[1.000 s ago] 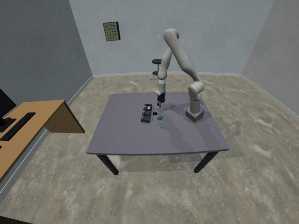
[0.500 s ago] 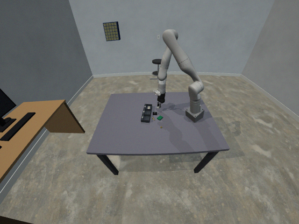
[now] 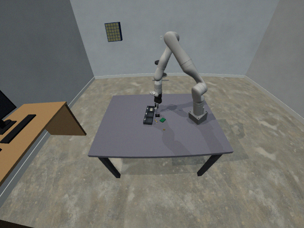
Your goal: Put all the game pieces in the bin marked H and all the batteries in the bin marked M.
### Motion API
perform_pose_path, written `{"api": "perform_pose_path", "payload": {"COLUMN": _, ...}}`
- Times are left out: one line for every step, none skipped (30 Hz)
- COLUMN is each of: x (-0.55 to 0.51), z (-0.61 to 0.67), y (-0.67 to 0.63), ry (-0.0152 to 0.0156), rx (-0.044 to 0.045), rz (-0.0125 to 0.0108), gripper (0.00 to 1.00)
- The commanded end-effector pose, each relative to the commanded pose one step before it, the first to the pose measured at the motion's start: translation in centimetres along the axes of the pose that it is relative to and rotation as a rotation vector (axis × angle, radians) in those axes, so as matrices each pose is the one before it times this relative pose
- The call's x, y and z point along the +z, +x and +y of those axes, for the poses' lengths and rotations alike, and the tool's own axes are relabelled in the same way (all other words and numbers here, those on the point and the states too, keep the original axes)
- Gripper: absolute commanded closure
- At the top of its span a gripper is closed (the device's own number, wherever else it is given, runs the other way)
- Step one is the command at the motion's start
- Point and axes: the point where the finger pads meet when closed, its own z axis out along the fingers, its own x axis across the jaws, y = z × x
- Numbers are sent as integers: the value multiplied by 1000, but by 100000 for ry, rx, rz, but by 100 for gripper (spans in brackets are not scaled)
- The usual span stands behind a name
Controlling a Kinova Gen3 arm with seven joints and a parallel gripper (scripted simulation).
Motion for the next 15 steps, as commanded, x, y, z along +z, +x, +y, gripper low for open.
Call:
{"api": "perform_pose_path", "payload": {"x": 159, "z": -545, "y": 1749, "ry": 1010, "rx": -9070, "rz": 25, "gripper": 51}}
{"api": "perform_pose_path", "payload": {"x": -1, "z": -124, "y": 588, "ry": 0, "rx": -5000, "rz": 2, "gripper": 51}}
{"api": "perform_pose_path", "payload": {"x": -1, "z": -95, "y": 593, "ry": 0, "rx": -5000, "rz": 2, "gripper": 51}}
{"api": "perform_pose_path", "payload": {"x": -1, "z": -65, "y": 597, "ry": 0, "rx": -5000, "rz": 2, "gripper": 51}}
{"api": "perform_pose_path", "payload": {"x": -1, "z": -35, "y": 600, "ry": 0, "rx": -5000, "rz": 2, "gripper": 51}}
{"api": "perform_pose_path", "payload": {"x": -1, "z": -5, "y": 601, "ry": 0, "rx": -5000, "rz": 2, "gripper": 51}}
{"api": "perform_pose_path", "payload": {"x": -1, "z": 25, "y": 600, "ry": -1, "rx": -5000, "rz": 2, "gripper": 51}}
{"api": "perform_pose_path", "payload": {"x": -1, "z": 55, "y": 598, "ry": -1, "rx": -5000, "rz": 2, "gripper": 51}}
{"api": "perform_pose_path", "payload": {"x": 0, "z": 28, "y": 198, "ry": 0, "rx": -5000, "rz": 1, "gripper": 51}}
{"api": "perform_pose_path", "payload": {"x": 0, "z": 14, "y": 109, "ry": 0, "rx": -2723, "rz": 0, "gripper": 51}}
{"api": "perform_pose_path", "payload": {"x": 2, "z": 6, "y": 56, "ry": -2, "rx": 1, "rz": 3, "gripper": 51}}
{"api": "perform_pose_path", "payload": {"x": -1, "z": 11, "y": 24, "ry": 1, "rx": 0, "rz": -1, "gripper": 51}}
{"api": "perform_pose_path", "payload": {"x": -1, "z": 12, "y": -2, "ry": 0, "rx": 0, "rz": -1, "gripper": 51}}
{"api": "perform_pose_path", "payload": {"x": 0, "z": 0, "y": 0, "ry": 0, "rx": 0, "rz": 0, "gripper": 51}}
{"api": "perform_pose_path", "payload": {"x": 0, "z": 0, "y": 0, "ry": 0, "rx": 0, "rz": 0, "gripper": 51}}
